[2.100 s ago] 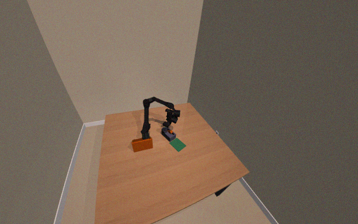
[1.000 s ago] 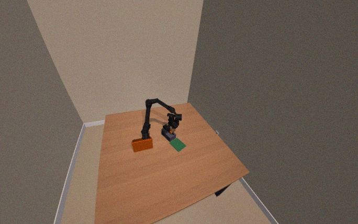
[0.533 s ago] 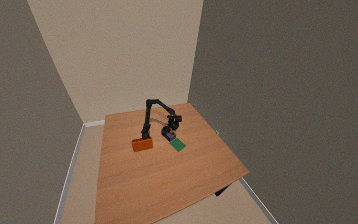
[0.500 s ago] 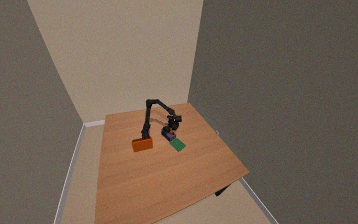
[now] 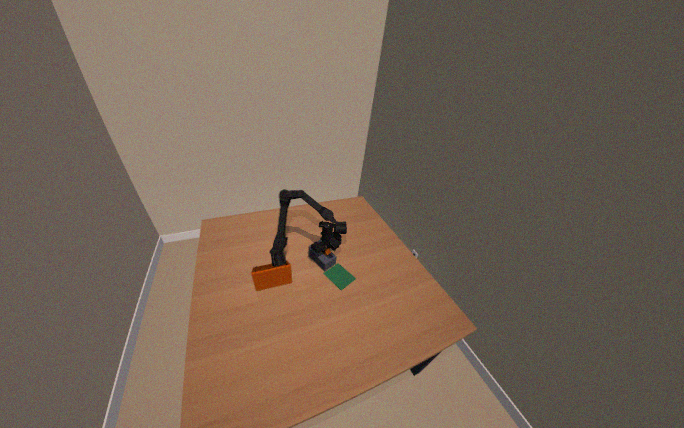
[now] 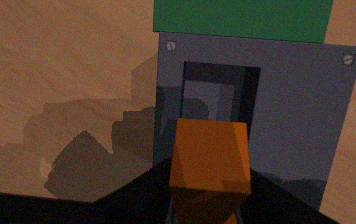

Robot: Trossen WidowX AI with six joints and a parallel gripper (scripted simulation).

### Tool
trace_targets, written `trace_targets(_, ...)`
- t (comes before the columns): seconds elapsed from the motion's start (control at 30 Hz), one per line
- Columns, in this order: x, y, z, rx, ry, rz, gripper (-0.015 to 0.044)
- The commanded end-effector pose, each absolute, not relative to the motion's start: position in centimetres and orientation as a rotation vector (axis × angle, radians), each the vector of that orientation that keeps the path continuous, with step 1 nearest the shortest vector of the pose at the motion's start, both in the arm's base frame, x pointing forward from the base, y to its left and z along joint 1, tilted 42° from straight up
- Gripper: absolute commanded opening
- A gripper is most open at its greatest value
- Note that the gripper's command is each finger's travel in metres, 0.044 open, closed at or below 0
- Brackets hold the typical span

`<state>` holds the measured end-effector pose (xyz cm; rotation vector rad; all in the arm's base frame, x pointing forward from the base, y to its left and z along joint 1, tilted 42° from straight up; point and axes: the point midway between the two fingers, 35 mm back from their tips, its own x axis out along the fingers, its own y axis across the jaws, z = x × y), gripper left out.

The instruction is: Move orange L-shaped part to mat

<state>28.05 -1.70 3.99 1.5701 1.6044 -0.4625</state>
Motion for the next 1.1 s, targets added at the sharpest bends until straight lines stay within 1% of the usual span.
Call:
trace_targets(0.0,28.1,-1.7,4.0,1.569,1.604,-0.46,0.0128)
trace_targets(0.13,28.1,-1.7,4.0,1.569,1.604,-0.46,0.0102)
trace_targets(0.27,28.1,-1.7,4.0,1.569,1.604,-0.46,0.0)
trace_targets(1.07,27.5,-3.6,6.1,1.574,1.611,-0.466,0.0)
